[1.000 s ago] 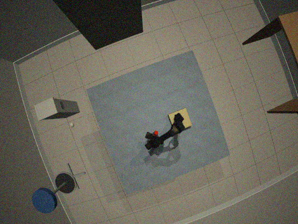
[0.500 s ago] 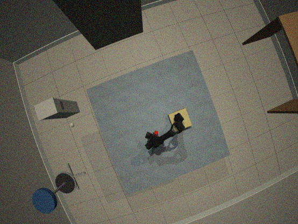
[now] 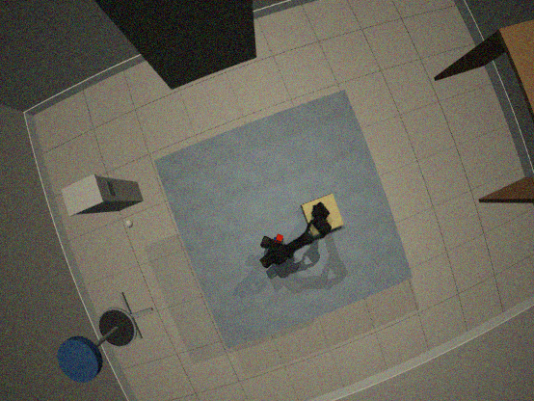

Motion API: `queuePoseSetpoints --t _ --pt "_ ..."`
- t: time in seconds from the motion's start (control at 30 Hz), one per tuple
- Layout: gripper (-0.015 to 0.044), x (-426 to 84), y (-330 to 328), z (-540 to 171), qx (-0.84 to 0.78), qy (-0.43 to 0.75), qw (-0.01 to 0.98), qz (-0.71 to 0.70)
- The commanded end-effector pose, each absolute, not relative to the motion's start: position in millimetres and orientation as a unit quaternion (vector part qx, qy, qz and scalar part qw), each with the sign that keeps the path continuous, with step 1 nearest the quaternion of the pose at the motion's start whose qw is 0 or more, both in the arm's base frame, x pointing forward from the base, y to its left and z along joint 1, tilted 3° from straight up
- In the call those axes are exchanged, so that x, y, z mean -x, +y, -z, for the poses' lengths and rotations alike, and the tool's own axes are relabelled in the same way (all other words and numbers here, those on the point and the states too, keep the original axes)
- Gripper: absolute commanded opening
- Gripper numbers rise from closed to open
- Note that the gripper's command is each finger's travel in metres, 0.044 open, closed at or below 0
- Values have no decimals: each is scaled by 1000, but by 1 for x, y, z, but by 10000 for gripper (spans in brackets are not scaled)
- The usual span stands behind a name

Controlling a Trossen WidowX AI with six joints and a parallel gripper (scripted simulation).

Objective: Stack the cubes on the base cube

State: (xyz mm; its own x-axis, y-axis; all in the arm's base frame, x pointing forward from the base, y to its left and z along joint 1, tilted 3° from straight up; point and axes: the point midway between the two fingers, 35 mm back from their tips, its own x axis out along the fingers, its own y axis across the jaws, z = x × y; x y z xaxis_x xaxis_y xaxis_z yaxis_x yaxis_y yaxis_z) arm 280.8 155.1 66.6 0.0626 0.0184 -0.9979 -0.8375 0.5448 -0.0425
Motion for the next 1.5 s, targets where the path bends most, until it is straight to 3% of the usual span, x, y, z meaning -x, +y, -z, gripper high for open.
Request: queuePoseSetpoints --t 0.0,1.43,1.47 --pt "205 -282 156 -75 342 595 647 -332" --pt "205 -279 155 -127 342 595 647 -332" --pt "231 -278 155 -128 342 595 646 -333"
